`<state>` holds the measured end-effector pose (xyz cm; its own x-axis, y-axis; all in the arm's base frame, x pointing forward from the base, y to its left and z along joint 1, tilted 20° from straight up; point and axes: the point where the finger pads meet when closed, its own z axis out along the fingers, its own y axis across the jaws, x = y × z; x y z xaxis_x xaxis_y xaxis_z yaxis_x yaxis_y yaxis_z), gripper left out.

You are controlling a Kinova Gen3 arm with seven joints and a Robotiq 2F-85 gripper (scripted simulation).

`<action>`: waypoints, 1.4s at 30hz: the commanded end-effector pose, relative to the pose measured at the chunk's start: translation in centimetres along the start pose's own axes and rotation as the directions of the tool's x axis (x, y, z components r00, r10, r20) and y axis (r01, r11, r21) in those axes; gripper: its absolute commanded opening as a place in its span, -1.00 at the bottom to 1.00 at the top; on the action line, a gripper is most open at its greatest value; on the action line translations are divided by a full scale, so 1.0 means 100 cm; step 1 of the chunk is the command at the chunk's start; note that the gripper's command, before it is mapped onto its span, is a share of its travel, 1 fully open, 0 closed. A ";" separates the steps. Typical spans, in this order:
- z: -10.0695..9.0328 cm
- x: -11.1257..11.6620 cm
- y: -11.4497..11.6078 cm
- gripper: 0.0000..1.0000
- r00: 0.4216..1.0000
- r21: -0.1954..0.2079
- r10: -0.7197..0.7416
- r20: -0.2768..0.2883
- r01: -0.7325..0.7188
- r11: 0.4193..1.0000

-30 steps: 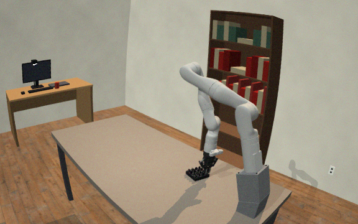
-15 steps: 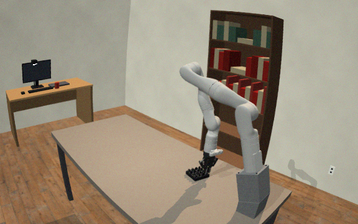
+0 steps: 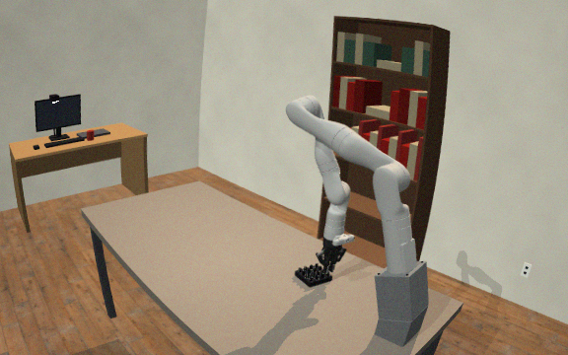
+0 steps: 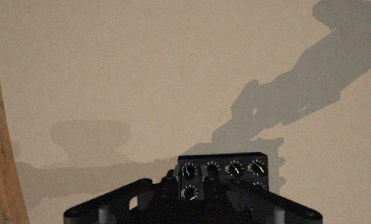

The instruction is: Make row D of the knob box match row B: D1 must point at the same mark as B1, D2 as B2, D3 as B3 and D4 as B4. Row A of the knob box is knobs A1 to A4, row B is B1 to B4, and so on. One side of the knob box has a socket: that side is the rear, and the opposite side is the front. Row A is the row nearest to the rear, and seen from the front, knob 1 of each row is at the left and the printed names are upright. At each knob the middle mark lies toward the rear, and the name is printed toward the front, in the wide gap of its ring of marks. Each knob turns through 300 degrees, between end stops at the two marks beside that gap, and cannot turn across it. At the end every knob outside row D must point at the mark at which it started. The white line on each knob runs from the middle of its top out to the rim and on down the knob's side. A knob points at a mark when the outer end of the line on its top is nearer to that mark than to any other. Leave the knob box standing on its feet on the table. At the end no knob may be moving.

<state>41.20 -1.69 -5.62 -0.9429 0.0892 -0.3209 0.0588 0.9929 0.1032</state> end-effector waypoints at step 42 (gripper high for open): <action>-0.034 -0.041 0.010 -0.62 0.999 -0.027 0.010 -0.041 -0.011 1.000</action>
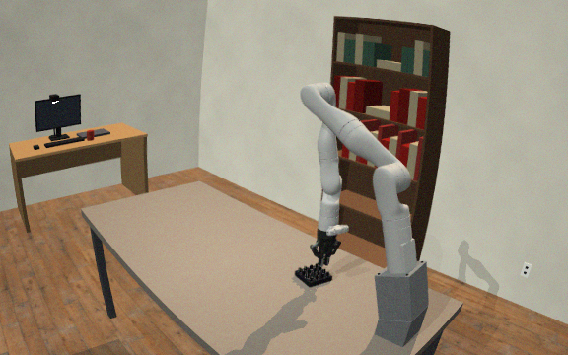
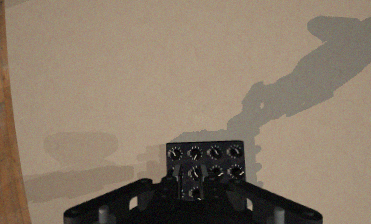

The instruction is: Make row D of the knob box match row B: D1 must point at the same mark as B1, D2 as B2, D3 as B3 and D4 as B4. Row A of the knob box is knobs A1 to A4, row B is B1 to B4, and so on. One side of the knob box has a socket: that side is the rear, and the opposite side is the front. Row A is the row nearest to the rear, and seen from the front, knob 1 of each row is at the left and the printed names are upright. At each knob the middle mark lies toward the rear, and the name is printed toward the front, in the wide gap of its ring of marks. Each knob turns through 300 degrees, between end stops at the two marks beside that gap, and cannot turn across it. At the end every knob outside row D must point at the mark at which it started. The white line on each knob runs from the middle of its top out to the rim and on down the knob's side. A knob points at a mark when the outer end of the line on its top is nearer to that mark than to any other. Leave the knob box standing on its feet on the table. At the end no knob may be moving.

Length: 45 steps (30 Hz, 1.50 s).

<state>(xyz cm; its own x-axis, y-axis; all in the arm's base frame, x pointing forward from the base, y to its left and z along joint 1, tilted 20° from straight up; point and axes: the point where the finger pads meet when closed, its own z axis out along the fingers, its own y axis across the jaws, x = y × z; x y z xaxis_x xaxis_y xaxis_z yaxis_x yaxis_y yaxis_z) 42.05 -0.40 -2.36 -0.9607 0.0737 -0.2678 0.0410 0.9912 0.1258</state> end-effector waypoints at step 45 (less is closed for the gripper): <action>-0.025 -0.065 -0.013 -0.62 0.998 0.027 0.016 0.068 -0.018 0.999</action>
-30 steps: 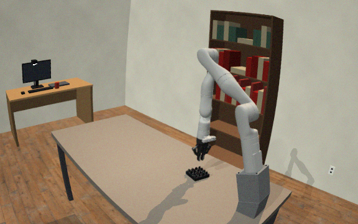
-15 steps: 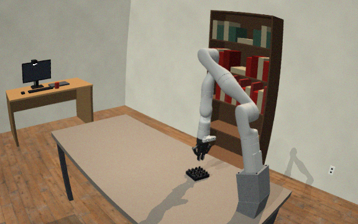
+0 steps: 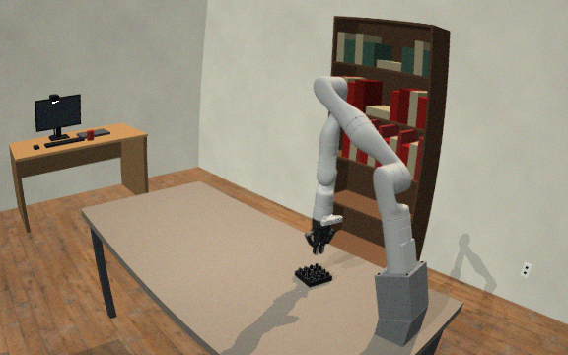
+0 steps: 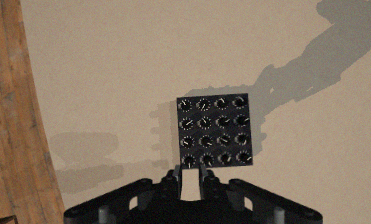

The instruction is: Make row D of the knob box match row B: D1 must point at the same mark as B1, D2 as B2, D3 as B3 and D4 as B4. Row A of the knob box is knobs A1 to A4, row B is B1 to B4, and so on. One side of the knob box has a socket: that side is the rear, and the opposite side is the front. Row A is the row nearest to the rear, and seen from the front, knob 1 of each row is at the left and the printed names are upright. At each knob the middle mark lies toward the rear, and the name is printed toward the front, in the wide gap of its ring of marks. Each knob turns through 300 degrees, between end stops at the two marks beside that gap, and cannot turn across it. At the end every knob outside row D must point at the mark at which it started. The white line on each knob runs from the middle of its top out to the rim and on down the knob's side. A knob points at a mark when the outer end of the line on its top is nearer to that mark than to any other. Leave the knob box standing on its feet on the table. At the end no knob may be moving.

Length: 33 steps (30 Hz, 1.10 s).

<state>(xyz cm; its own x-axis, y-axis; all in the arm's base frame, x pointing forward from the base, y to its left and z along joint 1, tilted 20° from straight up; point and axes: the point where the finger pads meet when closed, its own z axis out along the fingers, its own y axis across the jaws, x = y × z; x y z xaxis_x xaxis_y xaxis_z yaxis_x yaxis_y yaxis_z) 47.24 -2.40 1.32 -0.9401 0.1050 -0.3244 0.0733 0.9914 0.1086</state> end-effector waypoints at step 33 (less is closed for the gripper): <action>0.016 -0.003 0.000 -0.62 1.000 0.000 -0.008 0.000 0.008 1.000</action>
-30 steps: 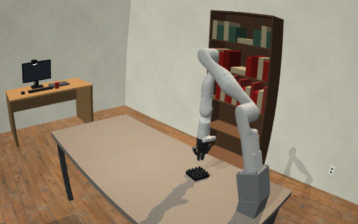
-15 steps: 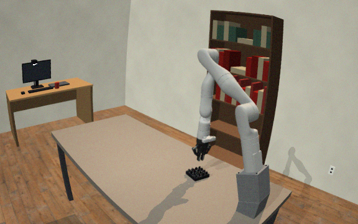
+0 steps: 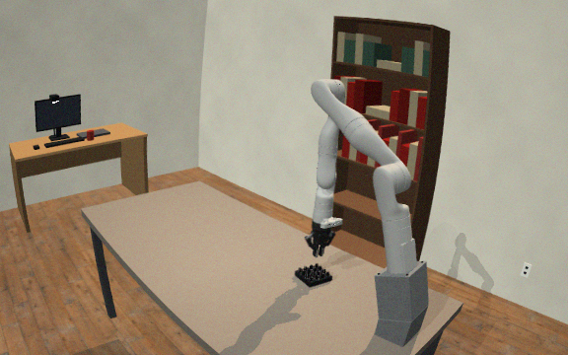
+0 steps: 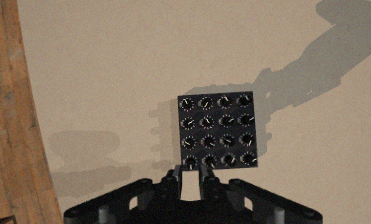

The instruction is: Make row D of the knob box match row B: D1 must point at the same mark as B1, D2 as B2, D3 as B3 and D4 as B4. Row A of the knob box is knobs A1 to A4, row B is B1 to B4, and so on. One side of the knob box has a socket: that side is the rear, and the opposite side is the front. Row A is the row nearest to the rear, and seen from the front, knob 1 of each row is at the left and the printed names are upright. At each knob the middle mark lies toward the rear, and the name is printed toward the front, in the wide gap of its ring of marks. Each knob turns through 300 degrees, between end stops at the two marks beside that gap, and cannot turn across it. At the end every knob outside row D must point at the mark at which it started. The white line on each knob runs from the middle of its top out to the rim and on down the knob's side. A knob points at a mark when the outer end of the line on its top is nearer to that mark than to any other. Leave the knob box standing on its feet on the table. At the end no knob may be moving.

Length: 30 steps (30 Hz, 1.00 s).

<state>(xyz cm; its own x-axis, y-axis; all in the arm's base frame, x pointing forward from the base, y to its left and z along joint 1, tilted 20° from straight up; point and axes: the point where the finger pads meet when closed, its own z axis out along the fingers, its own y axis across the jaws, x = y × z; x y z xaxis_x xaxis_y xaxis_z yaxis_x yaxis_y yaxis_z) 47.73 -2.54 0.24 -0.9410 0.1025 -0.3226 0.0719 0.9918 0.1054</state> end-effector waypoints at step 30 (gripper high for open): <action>0.031 -0.001 0.002 -0.62 1.000 -0.002 -0.006 0.000 0.006 1.000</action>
<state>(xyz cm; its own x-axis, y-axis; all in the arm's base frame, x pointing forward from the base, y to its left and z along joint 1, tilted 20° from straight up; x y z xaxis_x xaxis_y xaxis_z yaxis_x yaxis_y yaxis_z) 48.66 -2.23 -2.44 -0.9426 0.0920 -0.3209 0.0617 0.9927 0.1033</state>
